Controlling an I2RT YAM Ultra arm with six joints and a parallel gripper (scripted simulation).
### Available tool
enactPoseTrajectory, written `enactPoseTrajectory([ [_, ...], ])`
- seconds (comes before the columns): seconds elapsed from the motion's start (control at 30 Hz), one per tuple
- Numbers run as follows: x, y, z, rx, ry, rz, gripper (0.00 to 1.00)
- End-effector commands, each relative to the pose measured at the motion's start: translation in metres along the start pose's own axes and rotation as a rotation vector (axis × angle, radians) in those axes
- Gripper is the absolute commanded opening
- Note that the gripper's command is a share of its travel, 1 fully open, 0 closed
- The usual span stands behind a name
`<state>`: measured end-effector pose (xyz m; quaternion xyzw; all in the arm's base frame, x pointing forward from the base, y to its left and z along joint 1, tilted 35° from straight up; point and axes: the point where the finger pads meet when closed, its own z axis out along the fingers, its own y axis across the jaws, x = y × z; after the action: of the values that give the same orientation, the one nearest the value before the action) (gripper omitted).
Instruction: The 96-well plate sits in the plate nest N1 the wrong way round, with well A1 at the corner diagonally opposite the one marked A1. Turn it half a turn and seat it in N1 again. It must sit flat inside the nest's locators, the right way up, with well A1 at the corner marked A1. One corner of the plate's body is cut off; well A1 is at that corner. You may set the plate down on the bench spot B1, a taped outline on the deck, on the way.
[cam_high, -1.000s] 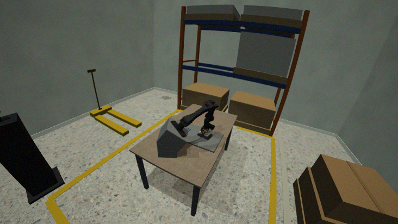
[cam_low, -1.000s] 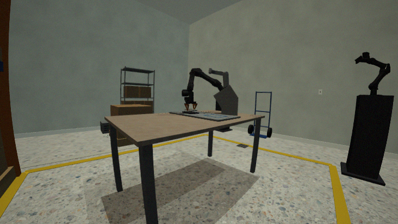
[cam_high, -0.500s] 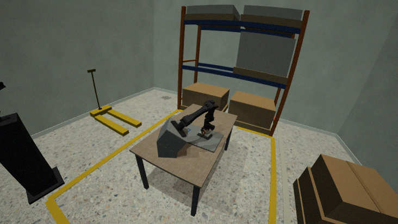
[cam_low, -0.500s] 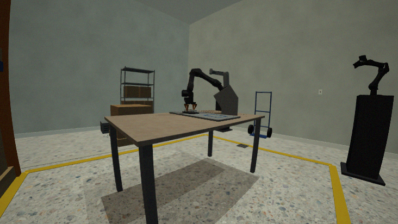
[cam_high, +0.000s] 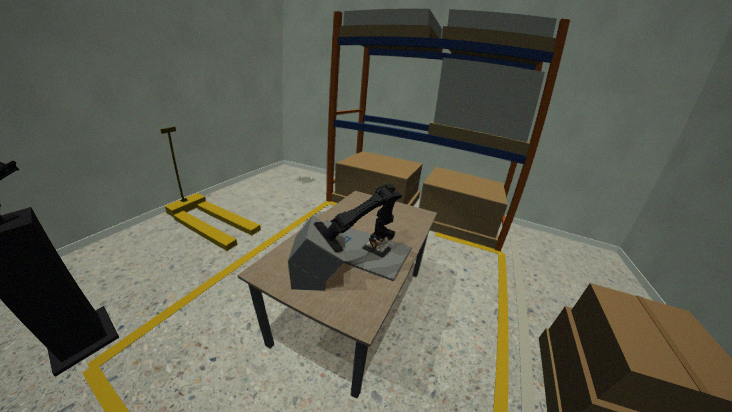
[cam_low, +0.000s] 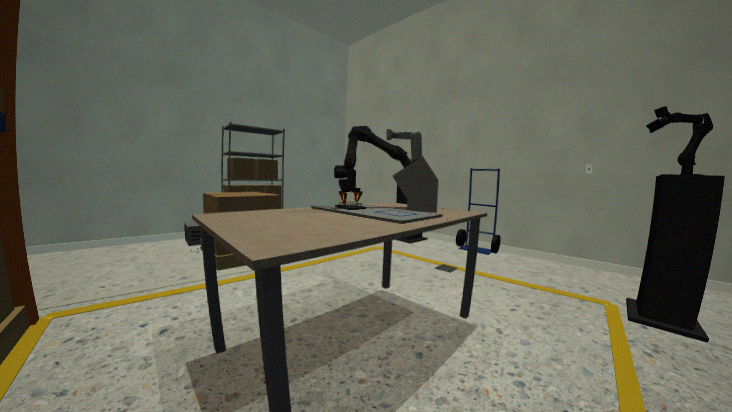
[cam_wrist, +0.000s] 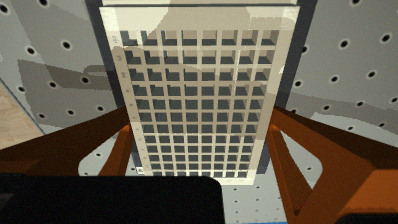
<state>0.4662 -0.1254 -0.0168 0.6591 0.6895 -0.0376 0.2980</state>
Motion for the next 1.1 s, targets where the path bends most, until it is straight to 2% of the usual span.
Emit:
enactPoseTrajectory([
  [0.0,-0.0008,0.004,-0.0032,-0.012,-0.003,-0.002,0.0],
  [1.07,-0.001,0.0029,0.0015,-0.012,-0.003,-0.002,0.0],
])
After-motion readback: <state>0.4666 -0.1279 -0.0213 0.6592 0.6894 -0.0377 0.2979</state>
